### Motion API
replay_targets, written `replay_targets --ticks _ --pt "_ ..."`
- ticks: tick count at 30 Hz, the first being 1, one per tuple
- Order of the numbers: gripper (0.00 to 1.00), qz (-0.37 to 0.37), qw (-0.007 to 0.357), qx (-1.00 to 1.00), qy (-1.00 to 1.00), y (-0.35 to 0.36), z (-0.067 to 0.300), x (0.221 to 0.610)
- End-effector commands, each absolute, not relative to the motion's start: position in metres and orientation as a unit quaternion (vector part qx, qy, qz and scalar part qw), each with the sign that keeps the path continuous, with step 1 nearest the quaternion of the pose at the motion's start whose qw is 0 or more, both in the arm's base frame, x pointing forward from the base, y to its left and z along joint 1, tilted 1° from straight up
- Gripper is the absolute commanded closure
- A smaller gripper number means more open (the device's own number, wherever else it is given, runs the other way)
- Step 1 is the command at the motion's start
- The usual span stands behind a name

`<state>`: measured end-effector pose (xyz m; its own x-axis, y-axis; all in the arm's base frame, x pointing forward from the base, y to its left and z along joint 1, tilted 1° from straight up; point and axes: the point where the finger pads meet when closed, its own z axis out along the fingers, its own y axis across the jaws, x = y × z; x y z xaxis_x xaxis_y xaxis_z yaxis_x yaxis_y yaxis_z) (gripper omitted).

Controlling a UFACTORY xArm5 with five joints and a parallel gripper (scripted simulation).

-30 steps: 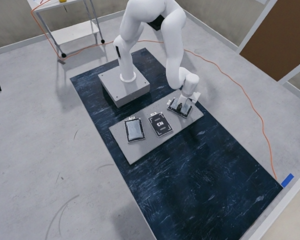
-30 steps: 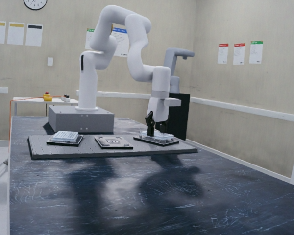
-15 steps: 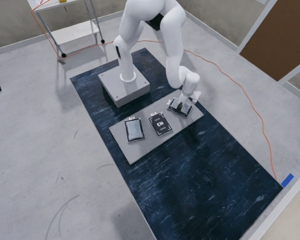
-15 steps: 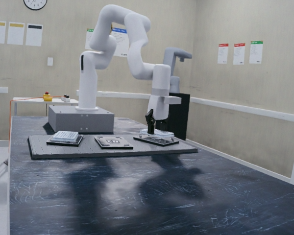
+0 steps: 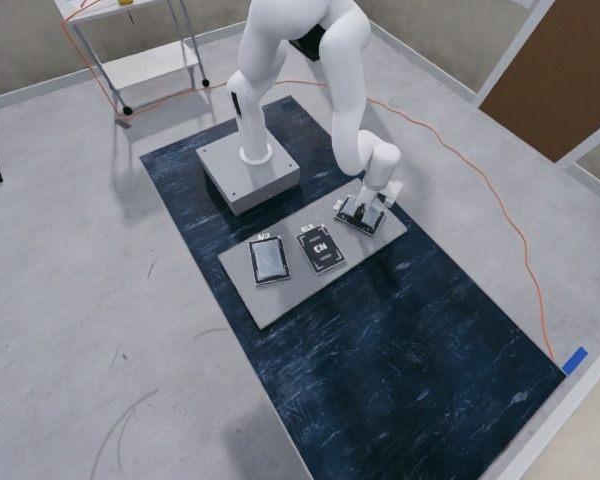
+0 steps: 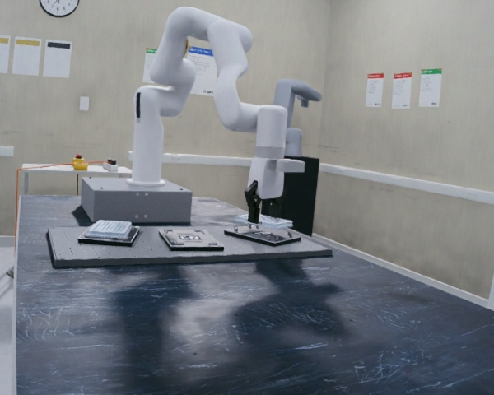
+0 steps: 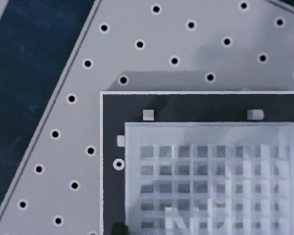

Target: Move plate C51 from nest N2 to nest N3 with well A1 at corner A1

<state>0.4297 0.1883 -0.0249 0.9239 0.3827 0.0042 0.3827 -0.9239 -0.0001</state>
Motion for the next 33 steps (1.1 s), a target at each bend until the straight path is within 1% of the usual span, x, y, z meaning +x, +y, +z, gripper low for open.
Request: replay_targets --ticks 1,33 --pt "1.00 -0.005 -0.004 -0.981 -0.195 0.189 -0.016 0.431" --pt "1.00 -0.005 -0.004 -0.981 -0.195 0.189 0.030 0.431"
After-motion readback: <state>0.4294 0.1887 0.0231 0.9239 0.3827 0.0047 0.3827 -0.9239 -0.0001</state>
